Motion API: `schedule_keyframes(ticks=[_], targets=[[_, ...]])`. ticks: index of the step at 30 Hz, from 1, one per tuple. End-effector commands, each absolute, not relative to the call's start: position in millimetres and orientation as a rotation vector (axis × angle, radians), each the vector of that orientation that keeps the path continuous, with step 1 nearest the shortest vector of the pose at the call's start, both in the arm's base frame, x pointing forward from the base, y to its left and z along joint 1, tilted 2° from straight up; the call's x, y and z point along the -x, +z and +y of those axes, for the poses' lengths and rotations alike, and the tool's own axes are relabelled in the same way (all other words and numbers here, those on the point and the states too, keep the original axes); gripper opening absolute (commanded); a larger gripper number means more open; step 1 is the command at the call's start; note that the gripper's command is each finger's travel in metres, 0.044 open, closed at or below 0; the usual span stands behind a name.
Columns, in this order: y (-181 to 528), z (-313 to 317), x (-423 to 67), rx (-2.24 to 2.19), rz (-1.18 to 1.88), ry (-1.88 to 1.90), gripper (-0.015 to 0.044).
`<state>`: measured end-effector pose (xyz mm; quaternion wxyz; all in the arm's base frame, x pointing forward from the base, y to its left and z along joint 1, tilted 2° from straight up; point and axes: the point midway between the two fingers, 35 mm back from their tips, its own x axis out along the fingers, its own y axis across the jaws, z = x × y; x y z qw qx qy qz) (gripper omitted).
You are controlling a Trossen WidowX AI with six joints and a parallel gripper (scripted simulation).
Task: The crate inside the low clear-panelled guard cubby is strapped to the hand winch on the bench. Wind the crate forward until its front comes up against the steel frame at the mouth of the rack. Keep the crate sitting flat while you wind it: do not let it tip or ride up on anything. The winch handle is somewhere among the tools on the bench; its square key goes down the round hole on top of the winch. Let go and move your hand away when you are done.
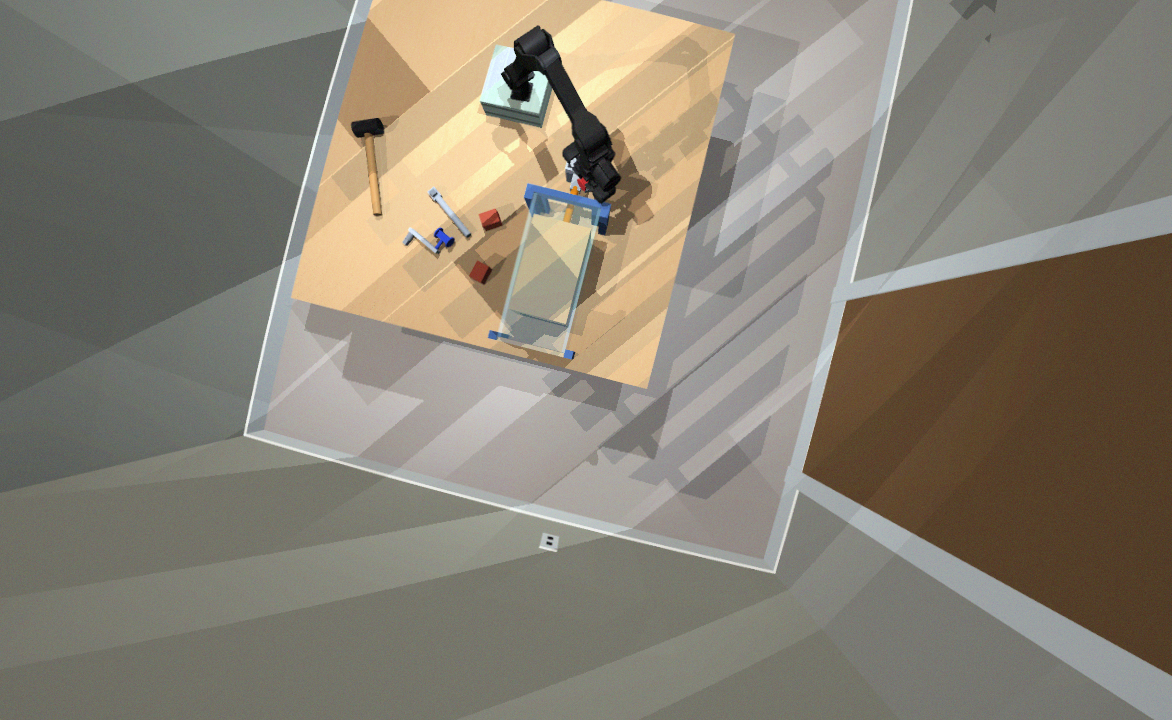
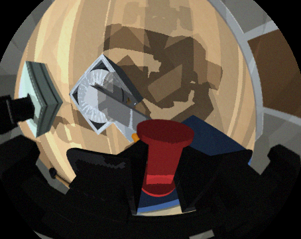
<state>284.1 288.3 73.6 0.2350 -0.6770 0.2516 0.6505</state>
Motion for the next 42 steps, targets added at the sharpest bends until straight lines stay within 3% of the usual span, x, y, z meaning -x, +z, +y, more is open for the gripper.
schedule_keyframes(ticks=[1, 42], targets=[[73, 310, -270, 1.841, 0.642, 1.819, 0.0000], [72, 344, -217, 1.836, 0.641, 1.823, 0.0000]])
